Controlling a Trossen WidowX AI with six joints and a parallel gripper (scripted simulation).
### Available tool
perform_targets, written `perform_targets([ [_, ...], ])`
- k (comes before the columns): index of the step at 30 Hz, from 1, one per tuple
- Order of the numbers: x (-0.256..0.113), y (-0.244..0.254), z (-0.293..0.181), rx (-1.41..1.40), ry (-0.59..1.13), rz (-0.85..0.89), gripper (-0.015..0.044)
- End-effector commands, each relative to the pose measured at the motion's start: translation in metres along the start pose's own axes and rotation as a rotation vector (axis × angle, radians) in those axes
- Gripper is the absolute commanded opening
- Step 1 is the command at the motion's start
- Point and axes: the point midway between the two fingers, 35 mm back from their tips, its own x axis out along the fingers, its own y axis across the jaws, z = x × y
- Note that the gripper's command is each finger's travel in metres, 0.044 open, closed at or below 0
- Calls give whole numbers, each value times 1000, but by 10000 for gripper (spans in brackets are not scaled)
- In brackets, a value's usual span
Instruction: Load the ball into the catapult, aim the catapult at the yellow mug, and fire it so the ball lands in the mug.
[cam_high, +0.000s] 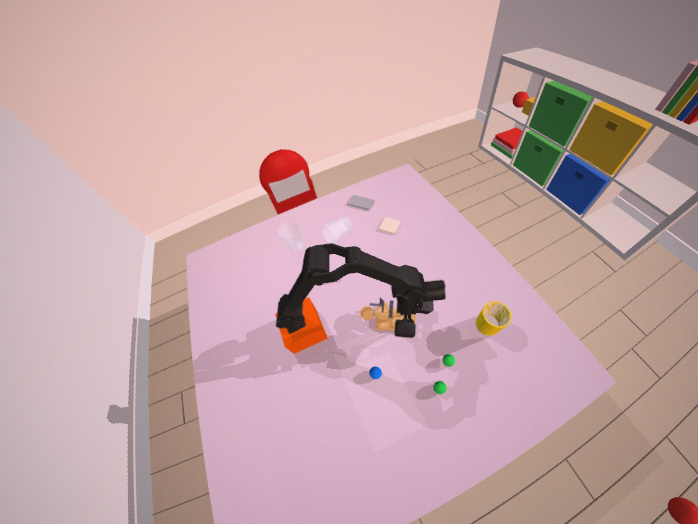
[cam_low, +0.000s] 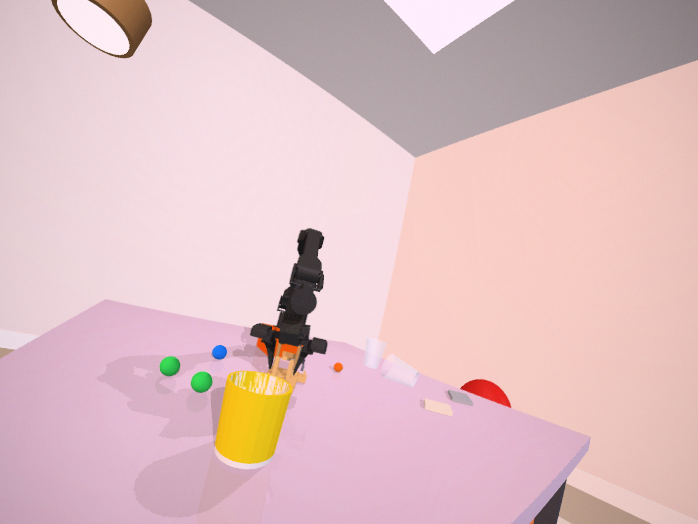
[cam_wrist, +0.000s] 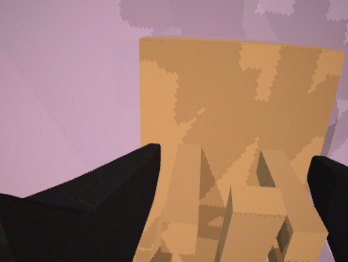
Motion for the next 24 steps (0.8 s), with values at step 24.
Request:
perform_targets([
  [24, -72, -1, -2, -1, -8, 4, 440],
])
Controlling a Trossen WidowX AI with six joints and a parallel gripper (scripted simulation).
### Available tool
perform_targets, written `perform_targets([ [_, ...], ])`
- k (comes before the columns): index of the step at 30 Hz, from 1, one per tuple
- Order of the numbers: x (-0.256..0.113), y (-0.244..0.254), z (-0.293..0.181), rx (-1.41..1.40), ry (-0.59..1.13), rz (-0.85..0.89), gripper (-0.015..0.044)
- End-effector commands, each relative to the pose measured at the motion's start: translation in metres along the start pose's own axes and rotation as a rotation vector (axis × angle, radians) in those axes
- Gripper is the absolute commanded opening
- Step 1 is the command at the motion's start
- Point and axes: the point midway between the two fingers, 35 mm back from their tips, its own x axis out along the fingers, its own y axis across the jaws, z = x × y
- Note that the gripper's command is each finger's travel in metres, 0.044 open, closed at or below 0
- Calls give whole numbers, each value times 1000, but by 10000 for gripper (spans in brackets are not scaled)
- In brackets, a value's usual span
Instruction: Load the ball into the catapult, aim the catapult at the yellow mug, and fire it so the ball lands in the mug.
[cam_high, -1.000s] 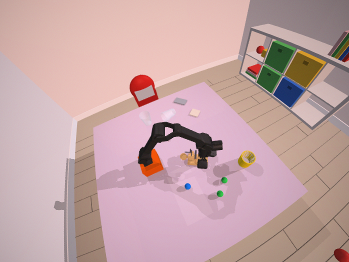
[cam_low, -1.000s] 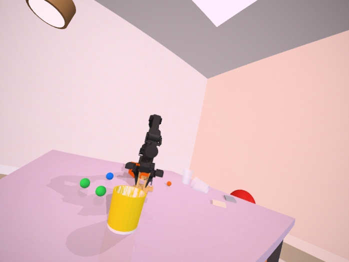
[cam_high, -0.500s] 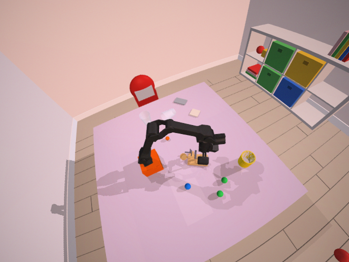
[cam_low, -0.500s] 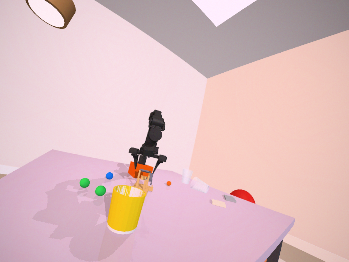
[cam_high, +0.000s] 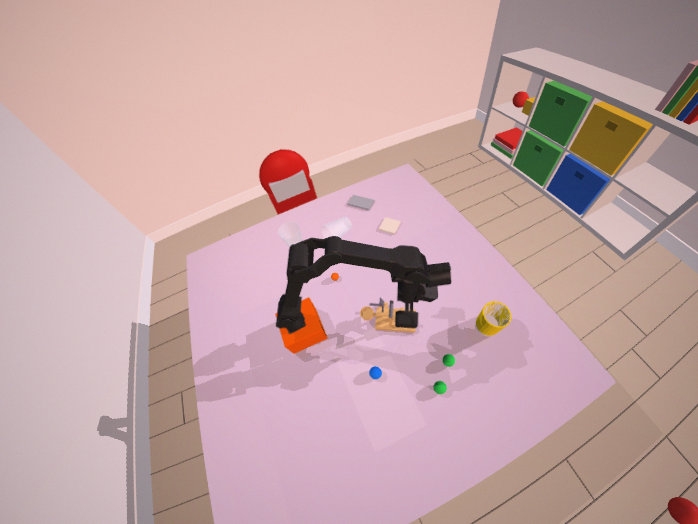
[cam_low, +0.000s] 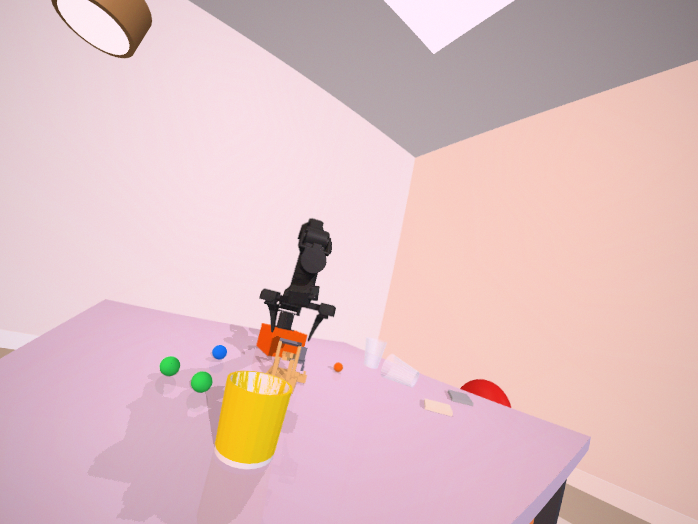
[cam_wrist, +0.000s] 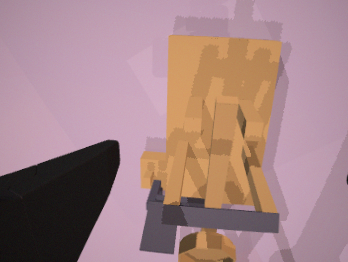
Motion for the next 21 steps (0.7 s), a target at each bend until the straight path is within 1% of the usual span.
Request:
perform_targets([
  [1, 30, 0, -2, -4, 6, 1, 440],
  [3, 40, 0, -2, -4, 7, 1, 440],
  [9, 42, 0, -2, -4, 7, 1, 440],
  [21, 62, 0, -1, -4, 7, 1, 440],
])
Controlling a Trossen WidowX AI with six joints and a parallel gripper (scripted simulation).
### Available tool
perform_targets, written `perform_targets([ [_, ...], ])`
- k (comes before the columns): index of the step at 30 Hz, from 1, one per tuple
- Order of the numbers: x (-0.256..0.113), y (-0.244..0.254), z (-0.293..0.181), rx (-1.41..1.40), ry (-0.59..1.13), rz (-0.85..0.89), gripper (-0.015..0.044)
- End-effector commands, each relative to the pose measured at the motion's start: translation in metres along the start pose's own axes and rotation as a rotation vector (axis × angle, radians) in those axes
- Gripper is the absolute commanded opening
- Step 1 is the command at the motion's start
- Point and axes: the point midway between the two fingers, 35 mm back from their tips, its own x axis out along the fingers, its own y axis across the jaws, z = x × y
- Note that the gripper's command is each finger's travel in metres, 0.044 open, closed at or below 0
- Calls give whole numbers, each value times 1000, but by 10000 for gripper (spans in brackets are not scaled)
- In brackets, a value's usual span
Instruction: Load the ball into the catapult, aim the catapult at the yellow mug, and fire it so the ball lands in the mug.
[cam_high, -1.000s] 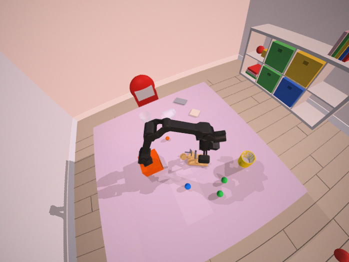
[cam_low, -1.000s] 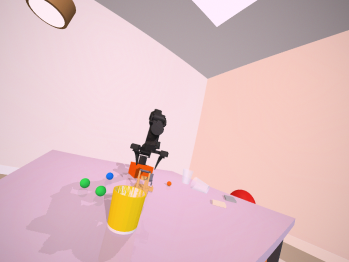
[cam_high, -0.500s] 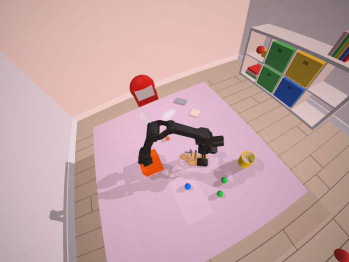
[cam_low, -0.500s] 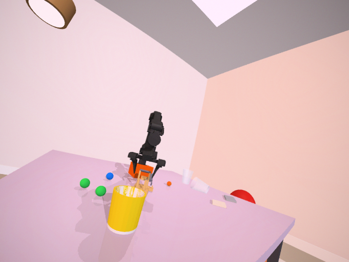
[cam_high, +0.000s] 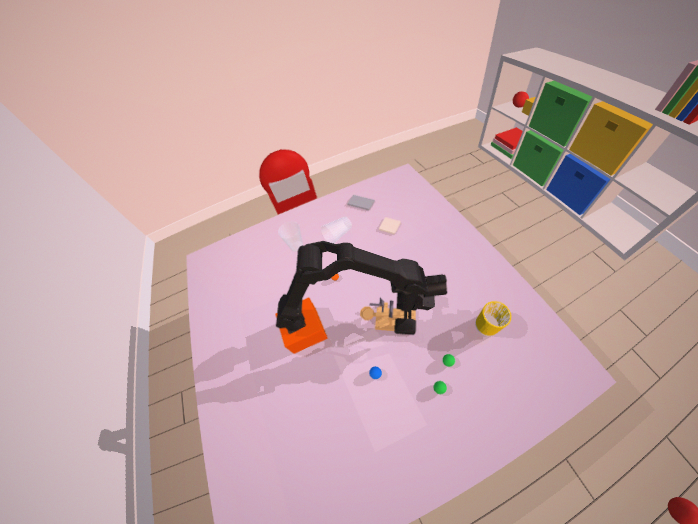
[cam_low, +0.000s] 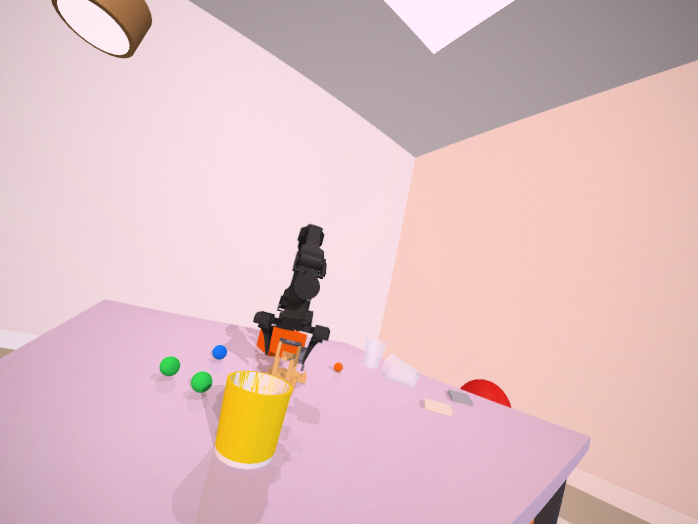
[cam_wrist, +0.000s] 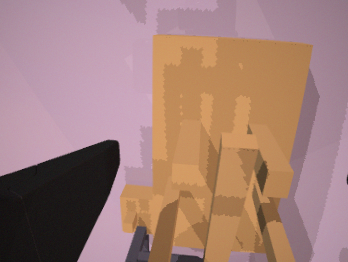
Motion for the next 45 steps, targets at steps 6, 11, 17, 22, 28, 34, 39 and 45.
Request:
perform_targets([
  [6, 15, 0, 0, -3, 3, 2, 440],
  [11, 23, 0, 0, -3, 3, 2, 440],
  [17, 33, 0, -1, -3, 3, 2, 440],
  [22, 33, 0, 0, -1, 1, 0, 414],
  [28, 33, 0, 0, -1, 1, 0, 256],
  [34, 33, 0, 0, -1, 1, 0, 138],
  [39, 31, 0, 0, -1, 1, 0, 85],
  [45, -16, 0, 0, -1, 2, 0, 0],
])
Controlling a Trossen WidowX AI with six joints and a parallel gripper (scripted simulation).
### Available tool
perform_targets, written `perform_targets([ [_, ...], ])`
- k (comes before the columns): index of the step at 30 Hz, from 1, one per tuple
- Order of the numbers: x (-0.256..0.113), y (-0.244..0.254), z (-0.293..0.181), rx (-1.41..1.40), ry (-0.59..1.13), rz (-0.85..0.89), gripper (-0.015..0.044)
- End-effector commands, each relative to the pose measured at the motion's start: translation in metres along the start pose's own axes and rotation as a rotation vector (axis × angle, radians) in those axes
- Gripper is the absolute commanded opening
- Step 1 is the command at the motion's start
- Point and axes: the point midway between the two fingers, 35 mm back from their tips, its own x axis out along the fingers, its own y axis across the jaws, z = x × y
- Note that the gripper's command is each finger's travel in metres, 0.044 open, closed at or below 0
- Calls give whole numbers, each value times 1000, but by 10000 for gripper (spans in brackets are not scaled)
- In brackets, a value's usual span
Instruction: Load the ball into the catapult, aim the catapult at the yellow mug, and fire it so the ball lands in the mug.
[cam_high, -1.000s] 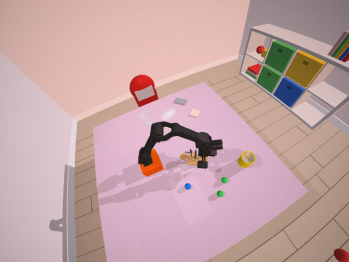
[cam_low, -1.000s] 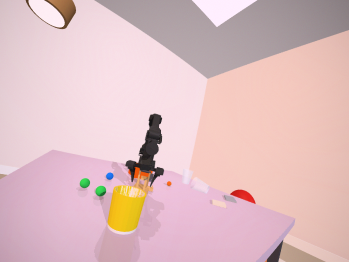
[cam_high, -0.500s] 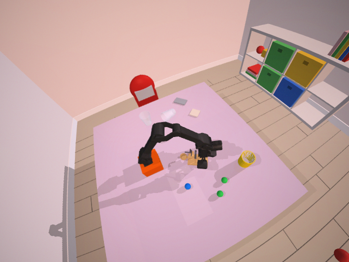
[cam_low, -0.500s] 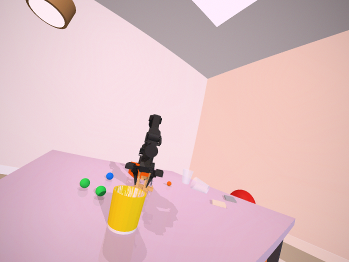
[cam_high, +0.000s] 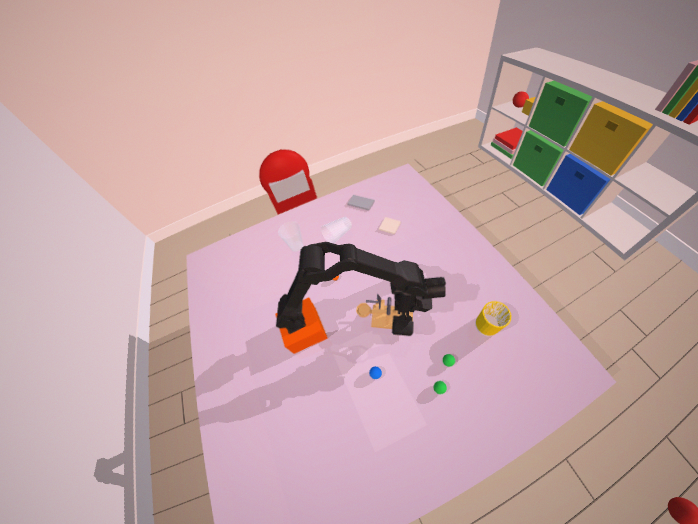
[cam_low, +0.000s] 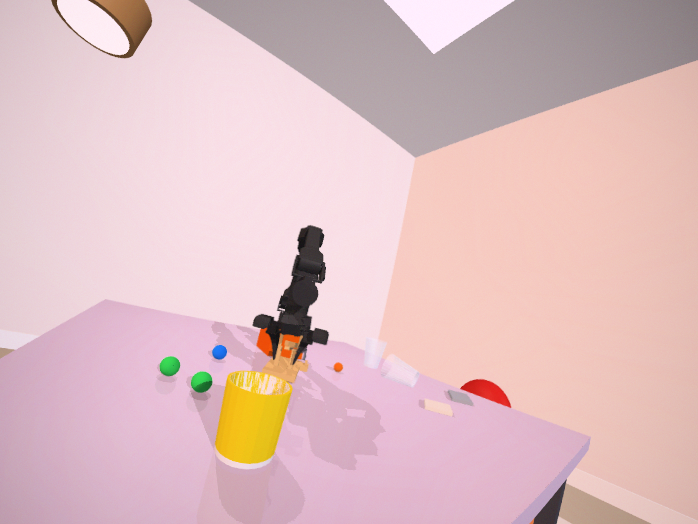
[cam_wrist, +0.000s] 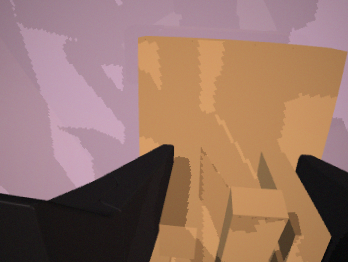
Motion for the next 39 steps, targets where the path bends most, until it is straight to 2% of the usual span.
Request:
perform_targets([
  [1, -24, 1, 7, -1, -43, 8, 0],
  [33, 25, 2, 12, -5, -43, 9, 0],
  [39, 23, 2, 10, -1, -35, 7, 0],
])
